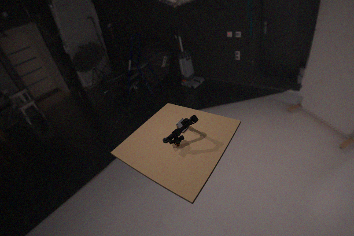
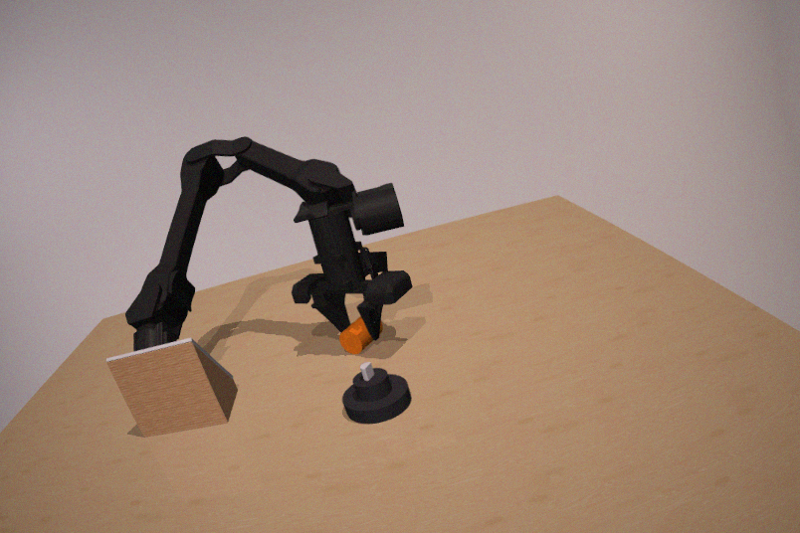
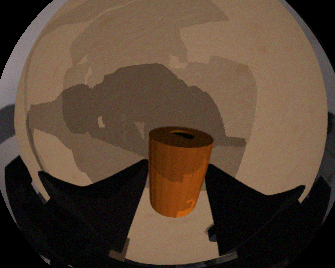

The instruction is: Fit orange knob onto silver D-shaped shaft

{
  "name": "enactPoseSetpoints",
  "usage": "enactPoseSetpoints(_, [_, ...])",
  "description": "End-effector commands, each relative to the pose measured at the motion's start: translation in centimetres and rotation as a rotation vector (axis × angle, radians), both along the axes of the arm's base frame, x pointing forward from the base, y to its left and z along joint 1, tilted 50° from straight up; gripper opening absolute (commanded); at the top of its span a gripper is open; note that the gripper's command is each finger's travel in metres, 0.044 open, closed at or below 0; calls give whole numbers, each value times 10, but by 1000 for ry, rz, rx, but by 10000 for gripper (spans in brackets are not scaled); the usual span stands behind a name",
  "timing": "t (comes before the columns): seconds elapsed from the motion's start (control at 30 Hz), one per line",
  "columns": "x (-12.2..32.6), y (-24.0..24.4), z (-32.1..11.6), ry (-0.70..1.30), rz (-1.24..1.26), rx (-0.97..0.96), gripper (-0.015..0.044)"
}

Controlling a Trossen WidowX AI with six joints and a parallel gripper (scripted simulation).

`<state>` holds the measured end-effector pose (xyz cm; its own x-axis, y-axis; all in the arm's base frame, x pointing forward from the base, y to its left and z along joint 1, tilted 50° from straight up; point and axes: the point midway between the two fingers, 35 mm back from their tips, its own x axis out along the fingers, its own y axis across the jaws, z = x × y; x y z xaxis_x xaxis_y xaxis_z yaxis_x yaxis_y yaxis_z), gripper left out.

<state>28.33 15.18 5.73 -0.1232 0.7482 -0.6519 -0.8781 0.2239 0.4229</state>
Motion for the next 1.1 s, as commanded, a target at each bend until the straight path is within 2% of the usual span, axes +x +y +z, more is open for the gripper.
enactPoseSetpoints(0.0, [-1,0,0,5,-3,5,207])
enactPoseSetpoints(0.13, [-1,0,0,5,-3,5,180])
enactPoseSetpoints(0.6, [2,-11,9,10,-7,3,179])
enactPoseSetpoints(1.07, [2,-11,9,358,-310,-54,179])
